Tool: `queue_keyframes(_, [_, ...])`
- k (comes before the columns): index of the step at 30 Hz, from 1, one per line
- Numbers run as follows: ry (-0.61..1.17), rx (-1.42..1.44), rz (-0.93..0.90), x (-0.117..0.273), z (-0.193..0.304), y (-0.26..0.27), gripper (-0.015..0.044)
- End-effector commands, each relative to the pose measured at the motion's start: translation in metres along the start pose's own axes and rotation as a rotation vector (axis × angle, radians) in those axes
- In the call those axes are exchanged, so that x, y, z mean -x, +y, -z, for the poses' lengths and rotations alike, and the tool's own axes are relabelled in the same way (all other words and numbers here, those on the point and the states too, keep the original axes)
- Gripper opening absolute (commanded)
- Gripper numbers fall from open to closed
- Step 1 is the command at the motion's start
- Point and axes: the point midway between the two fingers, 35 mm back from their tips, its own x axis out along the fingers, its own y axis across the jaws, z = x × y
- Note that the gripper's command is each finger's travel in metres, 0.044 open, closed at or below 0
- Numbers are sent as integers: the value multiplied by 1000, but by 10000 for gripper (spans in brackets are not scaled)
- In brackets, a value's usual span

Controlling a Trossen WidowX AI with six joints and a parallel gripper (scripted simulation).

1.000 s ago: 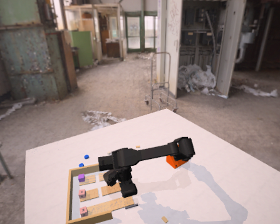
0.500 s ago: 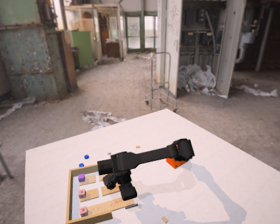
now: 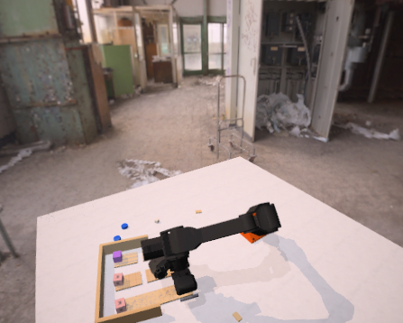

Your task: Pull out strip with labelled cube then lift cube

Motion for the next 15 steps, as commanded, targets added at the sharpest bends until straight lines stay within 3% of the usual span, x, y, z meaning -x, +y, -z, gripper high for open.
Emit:
queue_keyframes(1, [10, -8, -4, -11, 3, 1, 0])
queue_keyframes(15, [11, -8, -7, -34, 6, 2, 0])
